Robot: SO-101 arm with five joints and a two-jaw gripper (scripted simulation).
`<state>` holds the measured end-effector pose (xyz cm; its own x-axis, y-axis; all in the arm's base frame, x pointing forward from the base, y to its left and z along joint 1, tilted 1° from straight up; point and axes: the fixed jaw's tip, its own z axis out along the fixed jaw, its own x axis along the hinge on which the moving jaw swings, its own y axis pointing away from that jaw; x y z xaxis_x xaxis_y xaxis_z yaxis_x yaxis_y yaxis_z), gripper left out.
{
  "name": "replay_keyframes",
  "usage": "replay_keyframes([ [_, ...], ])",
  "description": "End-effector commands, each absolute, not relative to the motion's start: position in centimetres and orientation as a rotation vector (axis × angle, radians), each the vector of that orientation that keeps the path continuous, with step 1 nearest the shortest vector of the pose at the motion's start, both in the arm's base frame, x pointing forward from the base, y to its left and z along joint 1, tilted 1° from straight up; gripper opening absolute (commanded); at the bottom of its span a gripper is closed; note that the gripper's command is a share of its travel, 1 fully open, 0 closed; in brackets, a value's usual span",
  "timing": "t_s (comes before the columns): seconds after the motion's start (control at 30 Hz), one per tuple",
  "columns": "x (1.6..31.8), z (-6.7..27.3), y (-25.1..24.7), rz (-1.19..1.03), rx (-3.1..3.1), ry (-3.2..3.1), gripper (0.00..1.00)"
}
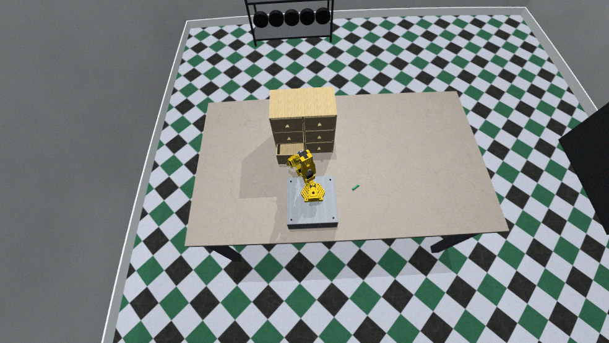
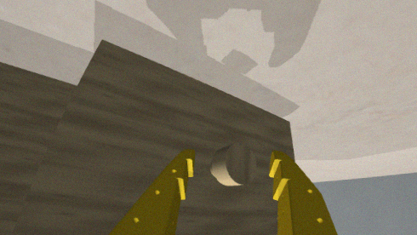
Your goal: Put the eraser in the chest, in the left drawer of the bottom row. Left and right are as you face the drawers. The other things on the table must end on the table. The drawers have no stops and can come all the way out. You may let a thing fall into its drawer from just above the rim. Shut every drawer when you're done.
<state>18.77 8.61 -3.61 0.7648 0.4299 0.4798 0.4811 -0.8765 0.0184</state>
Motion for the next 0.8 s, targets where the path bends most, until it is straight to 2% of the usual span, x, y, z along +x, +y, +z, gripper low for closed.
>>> replay_keyframes([
  [0.0,19.07,-3.55,8.96,-0.754,-2.839,-0.74,0.21],
  [0.77,19.2,-3.56,9.12,-0.753,-2.837,-0.745,0.21],
])
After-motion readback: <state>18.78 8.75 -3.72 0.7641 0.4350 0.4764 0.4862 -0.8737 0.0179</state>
